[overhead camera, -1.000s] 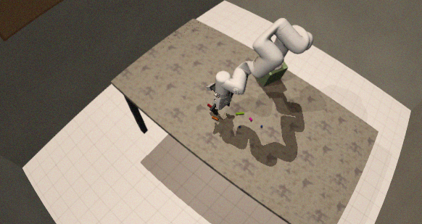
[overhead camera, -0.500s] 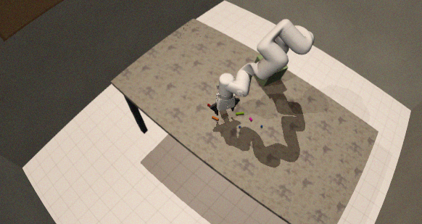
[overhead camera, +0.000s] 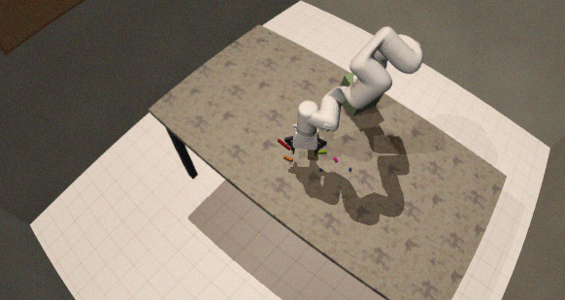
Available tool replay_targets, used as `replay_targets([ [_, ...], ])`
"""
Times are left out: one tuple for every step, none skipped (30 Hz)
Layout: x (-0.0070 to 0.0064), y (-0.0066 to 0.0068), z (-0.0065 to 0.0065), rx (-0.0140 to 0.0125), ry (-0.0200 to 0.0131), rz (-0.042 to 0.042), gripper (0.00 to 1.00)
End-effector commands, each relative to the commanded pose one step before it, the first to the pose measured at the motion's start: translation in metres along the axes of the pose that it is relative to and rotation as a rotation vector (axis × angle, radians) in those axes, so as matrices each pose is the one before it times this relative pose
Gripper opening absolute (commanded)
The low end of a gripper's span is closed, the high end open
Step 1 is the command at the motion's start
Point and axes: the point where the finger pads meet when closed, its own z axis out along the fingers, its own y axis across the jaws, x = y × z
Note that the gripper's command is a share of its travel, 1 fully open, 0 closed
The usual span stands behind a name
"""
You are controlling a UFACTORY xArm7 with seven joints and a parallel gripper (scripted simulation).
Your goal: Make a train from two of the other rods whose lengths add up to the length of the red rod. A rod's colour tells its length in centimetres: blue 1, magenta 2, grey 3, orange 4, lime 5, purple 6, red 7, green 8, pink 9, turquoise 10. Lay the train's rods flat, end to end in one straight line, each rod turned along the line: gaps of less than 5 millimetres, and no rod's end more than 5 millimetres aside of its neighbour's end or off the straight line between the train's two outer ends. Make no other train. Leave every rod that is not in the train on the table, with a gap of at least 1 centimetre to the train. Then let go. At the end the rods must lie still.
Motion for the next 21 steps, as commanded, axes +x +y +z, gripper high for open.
replay_targets([
  [-0.00499, 0.00564, -0.00133, 0.00147, 0.01727, 0.16689, 1.0],
  [-0.00053, 0.00142, -0.00003, -0.00008, -0.00019, 0.02953, 1.0],
  [-0.00048, 0.00143, -0.00003, -0.00009, -0.00019, 0.02953, 1.0],
  [-0.00044, 0.00145, -0.00003, -0.0001, -0.0002, 0.02952, 1.0],
  [-0.00039, 0.00146, -0.00003, -0.00011, -0.0002, 0.02951, 1.0],
  [0.0, 0.0, 0.0, 0.0, 0.0, 0.0, 1.0],
  [0.0, 0.0, 0.0, 0.0, 0.0, 0.0, 1.0],
  [-0.00054, 0.00233, -0.00005, -0.0002, -0.00032, 0.04668, 1.0],
  [-0.00039, 0.00215, -0.00005, -0.00021, -0.0003, 0.04263, 1.0],
  [-0.00026, 0.00196, -0.00005, -0.00021, -0.00027, 0.0385, 1.0],
  [-0.00012, 0.00135, -0.00003, -0.00016, -0.00018, 0.02633, 1.0],
  [-0.00008, 0.00138, -0.00003, -0.00017, -0.00019, 0.02698, 1.0],
  [-0.00004, 0.00142, -0.00004, -0.00018, -0.00019, 0.02766, 1.0],
  [0.0, 0.00121, -0.00003, -0.00017, -0.00016, 0.02359, 1.0],
  [0.00002, 0.00101, -0.00003, -0.00015, -0.00013, 0.01965, 1.0],
  [0.00004, 0.00082, -0.00002, -0.00012, -0.00011, 0.01589, 1.0],
  [0.00004, 0.00064, -0.00002, -0.0001, -0.00008, 0.01239, 1.0],
  [0.00004, 0.00047, -0.00001, -0.00007, -0.00006, 0.00919, 1.0],
  [0.00003, 0.00033, -0.00001, -0.00005, -0.00004, 0.00636, 1.0],
  [0.00002, 0.0002, -0.00001, -0.00003, -0.00003, 0.00397, 1.0],
  [0.00001, 0.00011, 0.0, -0.00002, -0.00001, 0.00208, 1.0],
])
